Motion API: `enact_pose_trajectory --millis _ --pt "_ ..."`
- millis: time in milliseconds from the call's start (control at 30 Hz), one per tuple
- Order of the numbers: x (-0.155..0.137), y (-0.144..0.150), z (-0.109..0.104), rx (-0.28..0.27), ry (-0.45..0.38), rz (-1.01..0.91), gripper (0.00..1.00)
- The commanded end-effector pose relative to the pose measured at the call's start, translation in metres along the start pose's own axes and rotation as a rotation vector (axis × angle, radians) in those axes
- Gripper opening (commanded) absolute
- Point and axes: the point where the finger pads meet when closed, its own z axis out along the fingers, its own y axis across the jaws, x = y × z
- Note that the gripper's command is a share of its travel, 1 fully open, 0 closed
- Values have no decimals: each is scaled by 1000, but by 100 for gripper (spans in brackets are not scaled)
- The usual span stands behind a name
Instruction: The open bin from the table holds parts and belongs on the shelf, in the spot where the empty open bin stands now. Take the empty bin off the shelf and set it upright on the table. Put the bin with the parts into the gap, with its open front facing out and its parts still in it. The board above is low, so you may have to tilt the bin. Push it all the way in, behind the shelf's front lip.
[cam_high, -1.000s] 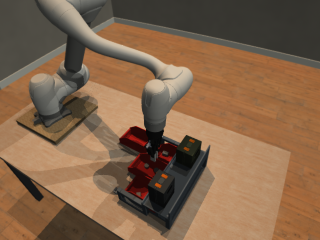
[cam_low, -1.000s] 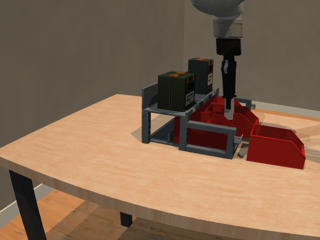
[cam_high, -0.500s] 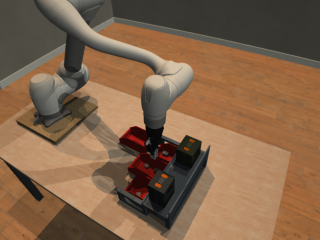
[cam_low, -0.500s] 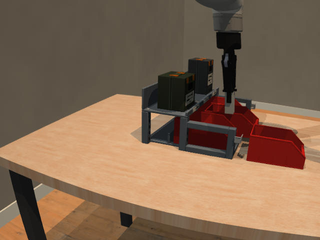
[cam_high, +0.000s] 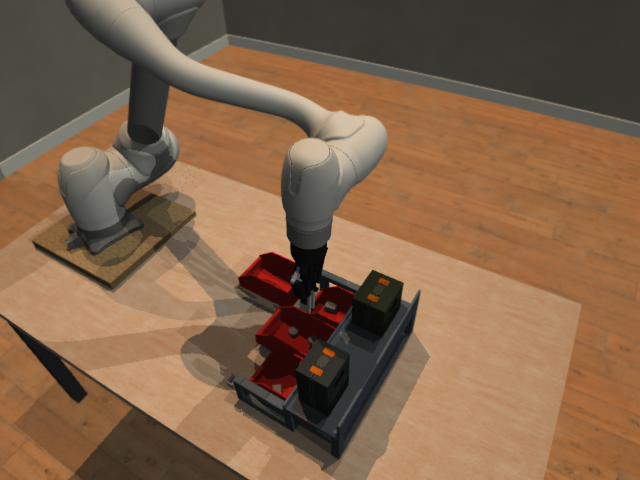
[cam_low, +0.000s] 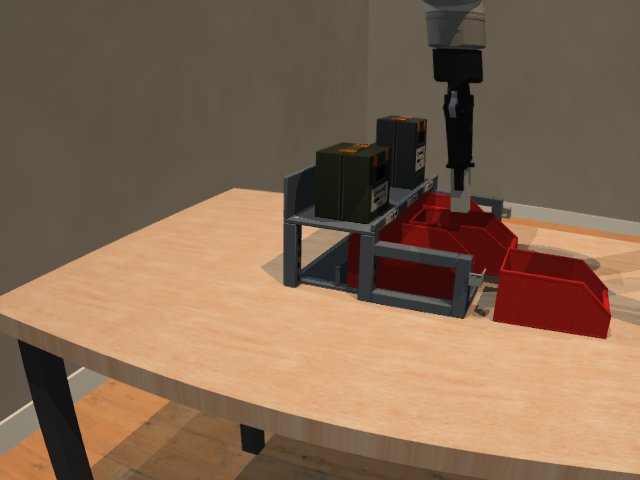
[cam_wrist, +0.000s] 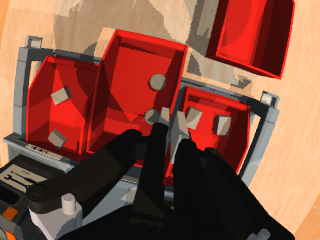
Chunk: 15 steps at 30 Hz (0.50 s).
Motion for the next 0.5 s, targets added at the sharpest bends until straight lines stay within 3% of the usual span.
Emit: enact_pose_trajectory --millis 0,467 --pt "0 0 -5 0 0 0 15" --pt "2 0 -25 0 0 0 15"
